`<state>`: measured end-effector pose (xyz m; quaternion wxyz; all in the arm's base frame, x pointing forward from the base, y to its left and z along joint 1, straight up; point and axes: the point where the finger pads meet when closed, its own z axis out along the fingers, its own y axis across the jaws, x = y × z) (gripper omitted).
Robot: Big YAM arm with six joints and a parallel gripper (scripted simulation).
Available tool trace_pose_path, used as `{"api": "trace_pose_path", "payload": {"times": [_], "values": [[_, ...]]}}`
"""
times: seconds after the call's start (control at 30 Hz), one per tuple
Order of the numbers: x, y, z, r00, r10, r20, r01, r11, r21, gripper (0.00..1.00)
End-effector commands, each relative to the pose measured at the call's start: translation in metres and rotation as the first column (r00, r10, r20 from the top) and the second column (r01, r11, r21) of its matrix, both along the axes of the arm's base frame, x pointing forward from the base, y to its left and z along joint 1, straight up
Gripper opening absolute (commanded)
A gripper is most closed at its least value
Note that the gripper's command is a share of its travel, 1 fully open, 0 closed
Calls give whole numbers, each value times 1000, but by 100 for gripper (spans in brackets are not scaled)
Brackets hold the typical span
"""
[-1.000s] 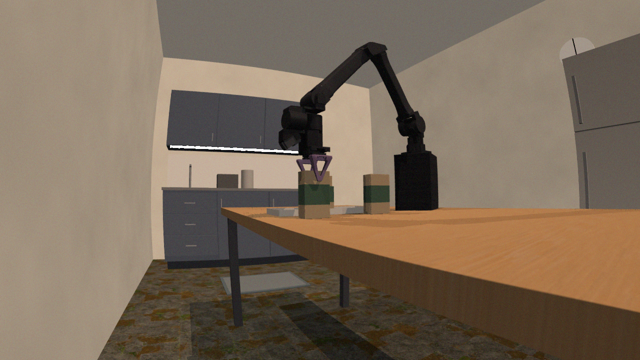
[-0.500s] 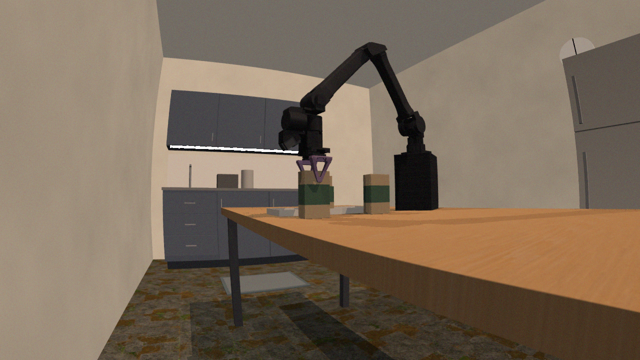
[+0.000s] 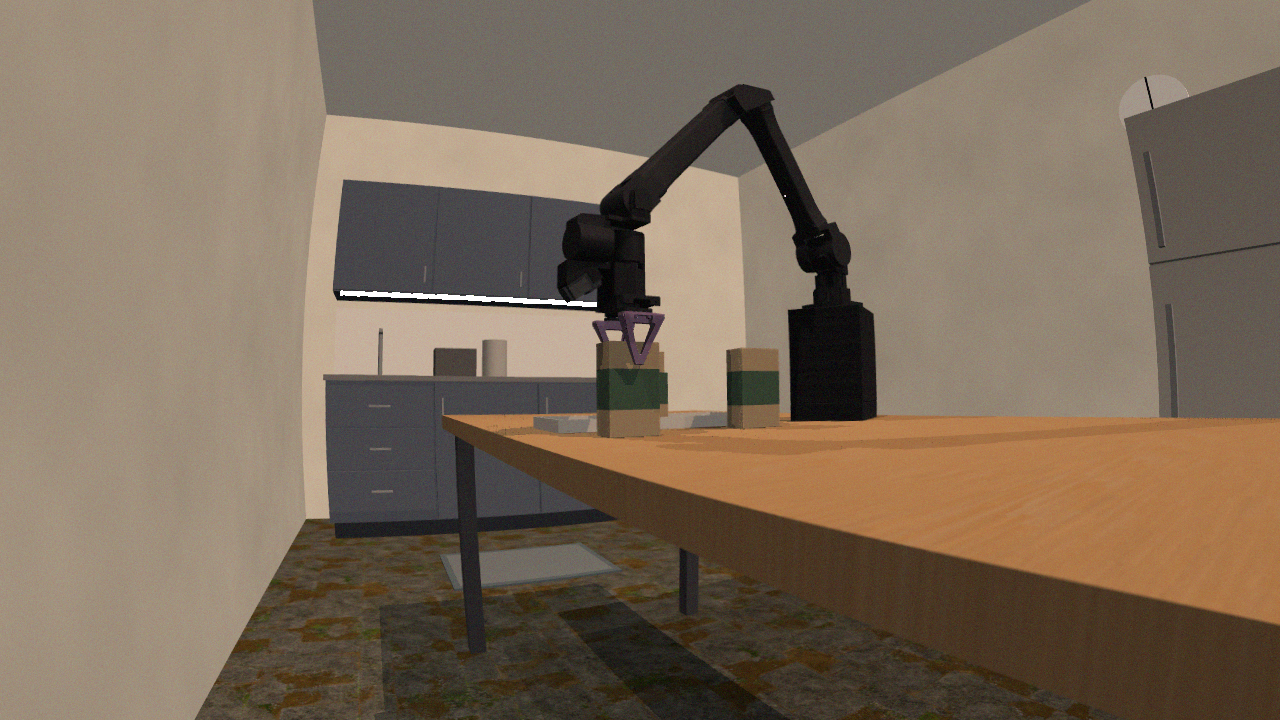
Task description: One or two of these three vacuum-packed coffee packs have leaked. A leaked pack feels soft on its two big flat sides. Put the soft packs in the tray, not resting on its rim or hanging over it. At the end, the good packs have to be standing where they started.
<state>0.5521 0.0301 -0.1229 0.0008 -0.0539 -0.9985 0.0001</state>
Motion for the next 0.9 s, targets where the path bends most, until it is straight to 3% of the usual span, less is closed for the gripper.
{"api": "trace_pose_path", "payload": {"times": [0.0, 0.43, 0.47, 0.87], "values": [[20, 0, 11, 999, -10, 42, 10, 1000, 1, 79], [20, 0, 11, 999, -10, 42, 10, 1000, 1, 79], [20, 0, 11, 999, -10, 42, 10, 1000, 1, 25], [19, 0, 11, 999, -8, 40, 8, 1000, 1, 25]]}}
